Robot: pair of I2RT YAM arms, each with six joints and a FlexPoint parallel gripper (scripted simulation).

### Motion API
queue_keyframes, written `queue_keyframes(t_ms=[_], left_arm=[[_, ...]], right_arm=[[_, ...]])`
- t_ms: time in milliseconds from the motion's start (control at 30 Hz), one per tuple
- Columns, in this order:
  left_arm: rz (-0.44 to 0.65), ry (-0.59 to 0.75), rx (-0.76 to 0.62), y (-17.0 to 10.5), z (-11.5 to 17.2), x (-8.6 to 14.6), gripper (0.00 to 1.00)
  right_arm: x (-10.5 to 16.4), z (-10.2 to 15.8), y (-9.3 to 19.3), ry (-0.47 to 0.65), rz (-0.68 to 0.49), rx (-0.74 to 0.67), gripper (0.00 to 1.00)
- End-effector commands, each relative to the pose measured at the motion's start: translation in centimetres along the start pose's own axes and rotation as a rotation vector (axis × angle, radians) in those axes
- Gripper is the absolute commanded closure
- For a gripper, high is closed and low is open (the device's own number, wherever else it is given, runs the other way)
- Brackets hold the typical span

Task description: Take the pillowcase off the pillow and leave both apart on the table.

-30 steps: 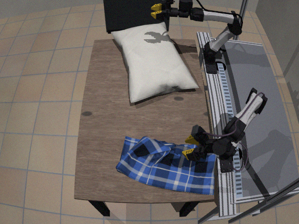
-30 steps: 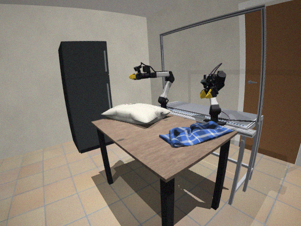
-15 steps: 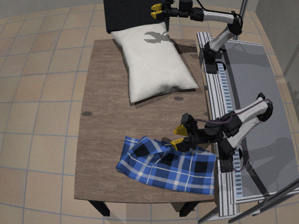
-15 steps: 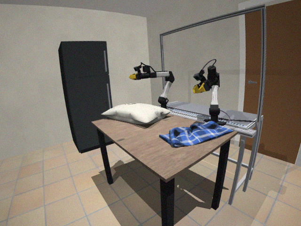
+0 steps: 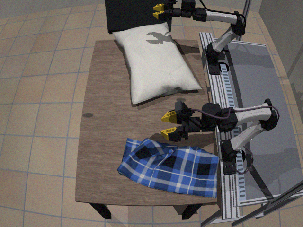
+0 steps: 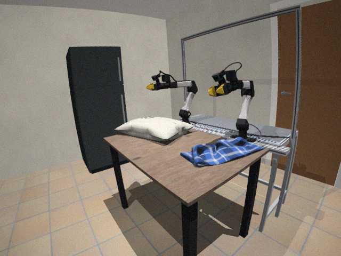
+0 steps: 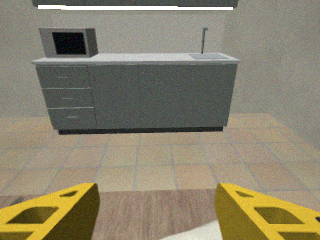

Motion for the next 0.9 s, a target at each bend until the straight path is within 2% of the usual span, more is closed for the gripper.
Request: queue_keyframes(t_ms=[0,67,200,333,533,733,800,867], left_arm=[[-0.112,-0.108,0.065,-0.2,-2.3,-1.1,0.40],[-0.112,-0.108,0.065,-0.2,-2.3,-1.1,0.40],[-0.163,-0.200,0.167,-1.2,-3.7,-2.1,0.40],[-0.115,-0.127,0.120,-1.7,-2.4,-2.7,0.40],[-0.122,-0.177,0.105,-1.3,-3.5,-1.5,0.40],[-0.123,-0.118,0.122,-1.2,-2.3,-2.6,0.40],[-0.119,-0.150,0.122,-1.4,-3.1,-1.6,0.40],[-0.104,-0.152,0.122,-1.4,-3.1,-1.6,0.40]], right_arm=[[0.5,-1.2,0.0,-0.025,-0.011,-0.008,0.40],[0.5,-1.2,0.0,-0.025,-0.011,-0.008,0.40],[0.4,-0.8,0.0,-0.014,-0.011,-0.009,0.40],[0.4,-0.9,0.0,-0.017,-0.008,-0.006,0.40],[0.5,-0.9,-0.1,-0.018,-0.006,-0.006,0.40],[0.5,-0.9,-0.1,-0.018,-0.006,-0.007,0.40],[0.5,-0.9,-0.1,-0.018,-0.006,-0.007,0.40],[0.5,-0.9,-0.1,-0.019,-0.006,-0.007,0.40]])
Point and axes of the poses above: on each arm, the point where the finger pads meet when closed, its own x axis back along the fingers, its own y axis across the jaws, z = x × y, the point moved 9 cm from there along x, back along the fingers, and after that the axes turned 7 degrees about x, right-handed, at the moved point
